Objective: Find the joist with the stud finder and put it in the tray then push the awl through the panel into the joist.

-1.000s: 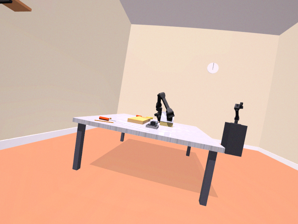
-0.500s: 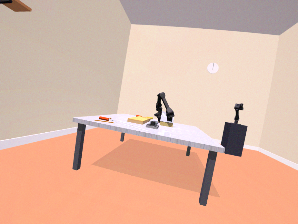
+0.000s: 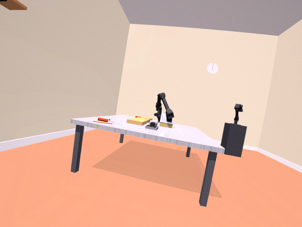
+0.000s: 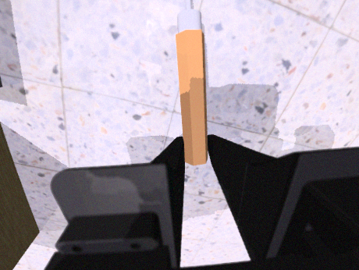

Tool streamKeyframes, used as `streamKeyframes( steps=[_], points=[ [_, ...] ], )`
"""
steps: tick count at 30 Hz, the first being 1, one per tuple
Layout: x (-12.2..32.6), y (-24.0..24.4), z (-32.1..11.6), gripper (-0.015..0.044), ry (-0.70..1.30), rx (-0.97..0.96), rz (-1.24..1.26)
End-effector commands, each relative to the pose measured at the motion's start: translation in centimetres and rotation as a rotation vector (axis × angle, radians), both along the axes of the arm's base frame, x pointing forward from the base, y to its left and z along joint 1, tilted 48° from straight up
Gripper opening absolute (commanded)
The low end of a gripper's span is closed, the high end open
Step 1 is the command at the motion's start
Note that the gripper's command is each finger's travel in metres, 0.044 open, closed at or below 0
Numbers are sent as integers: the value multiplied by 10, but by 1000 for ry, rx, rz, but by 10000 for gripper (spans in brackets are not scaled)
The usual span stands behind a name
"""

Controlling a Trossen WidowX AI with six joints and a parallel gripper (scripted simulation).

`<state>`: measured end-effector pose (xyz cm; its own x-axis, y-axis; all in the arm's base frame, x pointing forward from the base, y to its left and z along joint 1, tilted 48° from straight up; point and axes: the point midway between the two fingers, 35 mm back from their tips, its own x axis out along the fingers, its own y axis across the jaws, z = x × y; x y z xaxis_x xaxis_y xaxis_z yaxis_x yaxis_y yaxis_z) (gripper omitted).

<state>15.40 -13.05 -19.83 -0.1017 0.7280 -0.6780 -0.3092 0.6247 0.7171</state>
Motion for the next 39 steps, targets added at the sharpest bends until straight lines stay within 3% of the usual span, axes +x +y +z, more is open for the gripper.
streamKeyframes(
  steps=[1, 11, 18, 39],
  points=[
    [6, -31, 18, 0, -15, -25, 1],
    [3, -78, 68, 0, -13, -25, 2],
    [6, -80, 61, 0, -71, -78, 36],
    [38, -107, 33, 0, -505, -557, 389]
  ],
)
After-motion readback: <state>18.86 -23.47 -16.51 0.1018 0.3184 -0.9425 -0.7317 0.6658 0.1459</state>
